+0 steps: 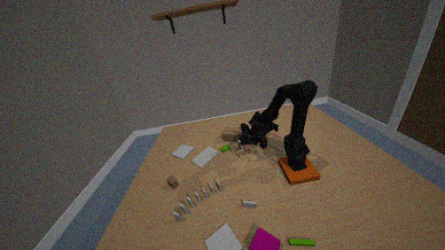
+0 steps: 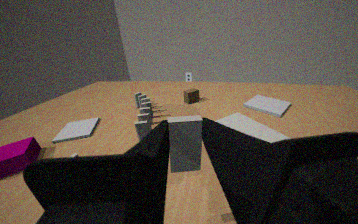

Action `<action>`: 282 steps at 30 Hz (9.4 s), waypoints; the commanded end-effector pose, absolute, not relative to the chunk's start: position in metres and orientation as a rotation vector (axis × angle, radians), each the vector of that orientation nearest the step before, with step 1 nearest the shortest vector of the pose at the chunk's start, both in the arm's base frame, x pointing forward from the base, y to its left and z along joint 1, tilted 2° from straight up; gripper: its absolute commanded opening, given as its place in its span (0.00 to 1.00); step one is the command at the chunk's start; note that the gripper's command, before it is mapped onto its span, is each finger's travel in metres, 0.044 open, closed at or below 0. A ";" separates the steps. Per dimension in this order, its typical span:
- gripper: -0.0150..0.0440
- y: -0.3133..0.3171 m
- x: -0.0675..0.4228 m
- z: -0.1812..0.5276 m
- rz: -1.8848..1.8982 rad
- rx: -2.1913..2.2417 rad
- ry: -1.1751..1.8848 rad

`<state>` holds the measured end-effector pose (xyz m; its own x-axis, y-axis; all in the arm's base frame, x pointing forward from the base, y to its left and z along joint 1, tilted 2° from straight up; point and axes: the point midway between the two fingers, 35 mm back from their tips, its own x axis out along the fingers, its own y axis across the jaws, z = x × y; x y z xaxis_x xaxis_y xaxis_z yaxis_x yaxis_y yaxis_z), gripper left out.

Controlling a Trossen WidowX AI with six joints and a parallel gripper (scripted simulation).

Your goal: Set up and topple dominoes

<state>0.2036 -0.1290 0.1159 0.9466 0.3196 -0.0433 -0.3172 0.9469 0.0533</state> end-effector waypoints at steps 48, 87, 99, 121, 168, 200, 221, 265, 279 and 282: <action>0.44 -0.133 0.209 0.030 0.316 -0.005 0.030; 1.00 -0.120 0.205 0.024 0.317 -0.022 0.020; 1.00 -0.125 0.205 0.063 0.316 -0.026 0.020; 1.00 -0.155 0.290 0.052 0.210 0.115 0.706; 1.00 -0.116 0.234 0.105 0.256 -0.240 1.506; 0.60 -0.114 0.236 0.037 0.257 -0.240 1.506; 0.44 -0.120 0.240 0.127 0.259 -0.240 1.504; 0.44 -0.006 0.345 0.129 0.267 -0.237 1.493; 0.44 -0.004 0.344 0.067 0.267 -0.237 1.494; 0.44 -0.003 0.342 0.055 0.268 -0.237 1.494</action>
